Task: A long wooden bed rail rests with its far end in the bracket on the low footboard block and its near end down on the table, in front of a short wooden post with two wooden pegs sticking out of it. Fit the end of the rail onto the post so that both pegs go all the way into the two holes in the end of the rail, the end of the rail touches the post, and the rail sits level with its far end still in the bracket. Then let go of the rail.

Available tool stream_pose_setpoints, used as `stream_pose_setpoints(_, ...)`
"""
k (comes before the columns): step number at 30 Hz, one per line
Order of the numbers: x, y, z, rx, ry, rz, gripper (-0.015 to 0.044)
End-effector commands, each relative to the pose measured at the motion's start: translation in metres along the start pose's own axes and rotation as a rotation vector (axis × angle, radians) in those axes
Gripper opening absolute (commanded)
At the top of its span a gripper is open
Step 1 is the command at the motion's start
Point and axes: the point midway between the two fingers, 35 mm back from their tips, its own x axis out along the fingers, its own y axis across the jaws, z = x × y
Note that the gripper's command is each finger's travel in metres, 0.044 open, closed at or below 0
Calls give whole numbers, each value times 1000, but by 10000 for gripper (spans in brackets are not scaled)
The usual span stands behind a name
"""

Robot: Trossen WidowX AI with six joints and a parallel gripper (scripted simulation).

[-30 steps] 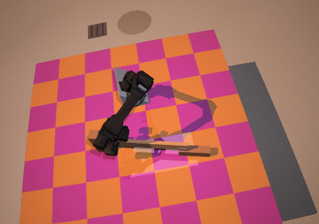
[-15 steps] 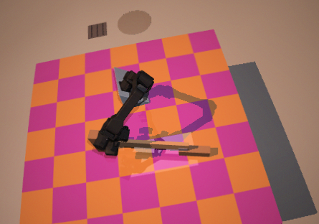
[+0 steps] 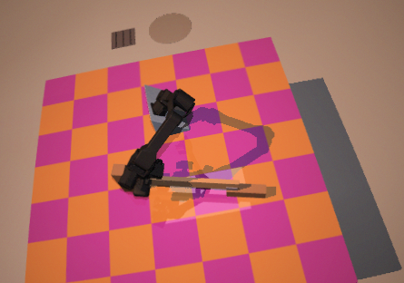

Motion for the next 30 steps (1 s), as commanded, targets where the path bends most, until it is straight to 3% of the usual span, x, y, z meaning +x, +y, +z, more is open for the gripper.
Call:
stream_pose_setpoints(1,0,-1,0,2,0,-5,0)
stream_pose_setpoints(30,-1,-1,3,2,0,-5,0)
